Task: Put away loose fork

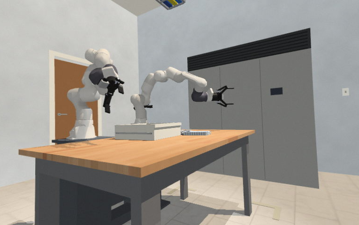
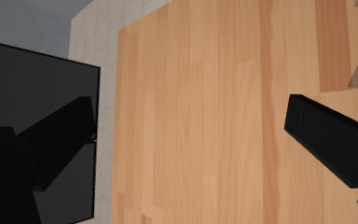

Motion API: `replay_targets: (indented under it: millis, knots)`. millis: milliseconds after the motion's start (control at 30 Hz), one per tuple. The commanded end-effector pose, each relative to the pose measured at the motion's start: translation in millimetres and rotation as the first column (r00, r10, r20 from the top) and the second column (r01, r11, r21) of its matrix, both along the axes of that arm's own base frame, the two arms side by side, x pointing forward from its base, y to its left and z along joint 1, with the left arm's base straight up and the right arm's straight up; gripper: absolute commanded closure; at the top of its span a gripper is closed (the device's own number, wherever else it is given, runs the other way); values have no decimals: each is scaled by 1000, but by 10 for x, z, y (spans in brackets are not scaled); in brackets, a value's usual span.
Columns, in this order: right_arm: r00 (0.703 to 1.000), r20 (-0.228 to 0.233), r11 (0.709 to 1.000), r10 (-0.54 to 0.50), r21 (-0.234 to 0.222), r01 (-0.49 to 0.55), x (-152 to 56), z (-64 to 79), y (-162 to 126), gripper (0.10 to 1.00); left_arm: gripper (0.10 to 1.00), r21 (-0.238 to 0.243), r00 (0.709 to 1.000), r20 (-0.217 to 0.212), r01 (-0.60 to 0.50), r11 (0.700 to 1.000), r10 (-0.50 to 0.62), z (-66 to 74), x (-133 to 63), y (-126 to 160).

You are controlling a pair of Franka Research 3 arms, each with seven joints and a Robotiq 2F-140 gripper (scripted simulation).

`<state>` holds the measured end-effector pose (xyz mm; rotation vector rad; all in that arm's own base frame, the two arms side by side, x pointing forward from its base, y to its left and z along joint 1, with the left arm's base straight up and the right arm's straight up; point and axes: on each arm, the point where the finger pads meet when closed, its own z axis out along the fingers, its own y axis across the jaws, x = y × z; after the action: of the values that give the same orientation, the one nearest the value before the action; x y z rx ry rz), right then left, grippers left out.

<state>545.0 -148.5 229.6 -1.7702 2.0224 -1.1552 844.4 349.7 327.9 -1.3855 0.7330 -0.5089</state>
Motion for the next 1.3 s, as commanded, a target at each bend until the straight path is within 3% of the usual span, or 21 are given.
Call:
replay_targets:
  millis: [0,733,900,1033,1100,1200,1267]
  knots:
    - [1000,0,1000,0,0,0,0,1,0,98,98,0,1000,0,0,1000,0,2,0,0]
    - [1000,-2,1000,-9,-5,9,6,31,-63,98,98,0,1000,0,0,1000,0,2,0,0]
    - [999,-10,998,-51,-24,51,19,159,-343,98,98,0,1000,0,0,1000,0,2,0,0]
    - [993,-28,992,-117,-49,115,-7,349,-783,98,98,0,1000,0,0,1000,0,2,0,0]
    - [993,-28,992,-117,-49,115,-7,349,-783,98,98,0,1000,0,0,1000,0,2,0,0]
    - [983,-49,982,-178,-68,175,-79,514,-1188,98,98,0,1000,0,0,1000,0,2,0,0]
    - [981,-53,980,-189,-71,185,-97,542,-1258,98,98,0,1000,0,0,1000,0,2,0,0]
